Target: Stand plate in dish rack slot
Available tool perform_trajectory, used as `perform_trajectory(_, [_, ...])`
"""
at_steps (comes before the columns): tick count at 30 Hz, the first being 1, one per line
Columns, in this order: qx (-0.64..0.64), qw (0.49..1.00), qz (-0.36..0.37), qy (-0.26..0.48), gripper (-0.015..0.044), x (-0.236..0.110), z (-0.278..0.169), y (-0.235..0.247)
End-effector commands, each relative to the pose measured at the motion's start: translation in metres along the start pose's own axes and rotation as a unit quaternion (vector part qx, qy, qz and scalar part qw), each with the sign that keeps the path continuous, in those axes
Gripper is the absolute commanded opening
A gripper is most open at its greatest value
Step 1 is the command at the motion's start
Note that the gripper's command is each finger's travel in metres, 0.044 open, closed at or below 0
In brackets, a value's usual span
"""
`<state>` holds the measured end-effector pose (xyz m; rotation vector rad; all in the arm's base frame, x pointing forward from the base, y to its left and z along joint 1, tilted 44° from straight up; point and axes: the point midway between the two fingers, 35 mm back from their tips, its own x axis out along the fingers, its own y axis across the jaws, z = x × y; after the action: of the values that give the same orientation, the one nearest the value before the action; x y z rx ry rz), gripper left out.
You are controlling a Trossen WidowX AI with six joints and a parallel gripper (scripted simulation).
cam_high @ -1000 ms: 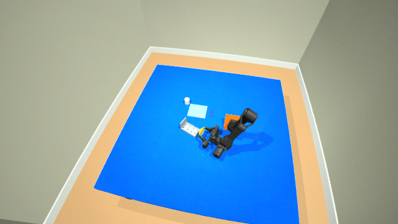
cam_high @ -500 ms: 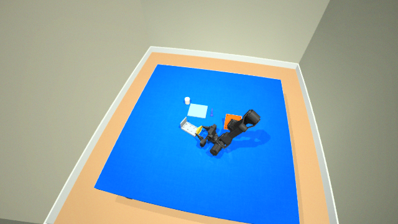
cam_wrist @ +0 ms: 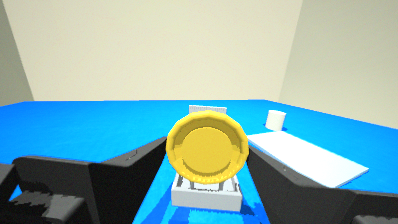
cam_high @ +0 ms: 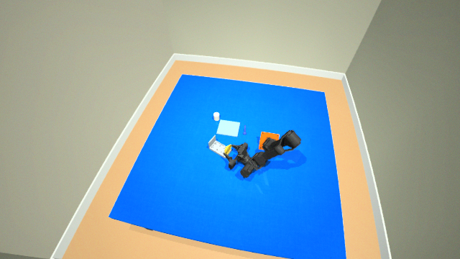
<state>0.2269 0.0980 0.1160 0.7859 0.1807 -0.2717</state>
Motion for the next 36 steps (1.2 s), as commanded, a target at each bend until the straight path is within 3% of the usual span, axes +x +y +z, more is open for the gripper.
perform_trajectory(1, [-0.003, 1.0, -0.002, 0.0, 0.0, 0.008, -0.001, -0.002])
perform_trajectory(36, [0.004, 1.0, 0.001, 0.001, 0.0, 0.028, -0.014, -0.004])
